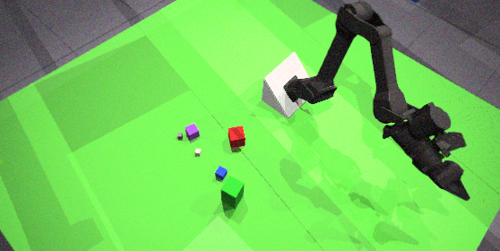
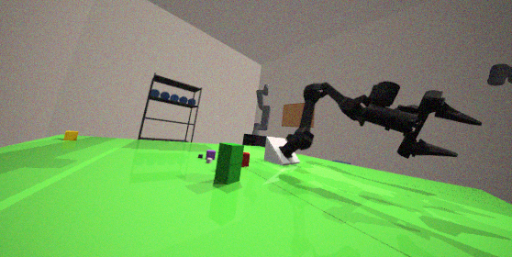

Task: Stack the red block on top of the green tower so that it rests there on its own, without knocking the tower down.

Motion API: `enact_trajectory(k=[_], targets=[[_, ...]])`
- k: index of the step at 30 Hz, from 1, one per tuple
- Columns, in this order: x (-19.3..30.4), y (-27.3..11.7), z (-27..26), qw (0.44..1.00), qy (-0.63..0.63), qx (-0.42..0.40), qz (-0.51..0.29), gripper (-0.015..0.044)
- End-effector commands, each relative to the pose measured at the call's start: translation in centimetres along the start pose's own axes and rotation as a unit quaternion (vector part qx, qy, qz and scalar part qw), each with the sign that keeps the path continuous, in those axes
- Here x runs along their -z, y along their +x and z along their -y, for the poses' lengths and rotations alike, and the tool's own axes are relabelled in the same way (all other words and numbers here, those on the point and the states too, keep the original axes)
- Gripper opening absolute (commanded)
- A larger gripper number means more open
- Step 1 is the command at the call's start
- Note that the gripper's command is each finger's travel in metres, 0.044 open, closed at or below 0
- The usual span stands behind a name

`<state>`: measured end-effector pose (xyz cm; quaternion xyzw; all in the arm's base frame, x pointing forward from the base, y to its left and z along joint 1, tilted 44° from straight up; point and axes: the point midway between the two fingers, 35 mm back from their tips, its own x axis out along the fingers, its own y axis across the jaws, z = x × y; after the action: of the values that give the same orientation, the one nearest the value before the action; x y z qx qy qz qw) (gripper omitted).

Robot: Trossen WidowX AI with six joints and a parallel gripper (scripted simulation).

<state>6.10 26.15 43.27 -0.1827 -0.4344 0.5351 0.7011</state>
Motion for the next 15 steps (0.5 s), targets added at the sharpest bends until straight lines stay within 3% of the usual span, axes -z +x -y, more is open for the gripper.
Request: enact_trajectory(k=[1, 15], targets=[[4.2, 0.5, 0.4, 0.997, 0.019, -0.010, -0.075, 0.0440], [18.7, -3.2, 2.4, 0.937, 0.117, -0.009, -0.328, 0.0440]])
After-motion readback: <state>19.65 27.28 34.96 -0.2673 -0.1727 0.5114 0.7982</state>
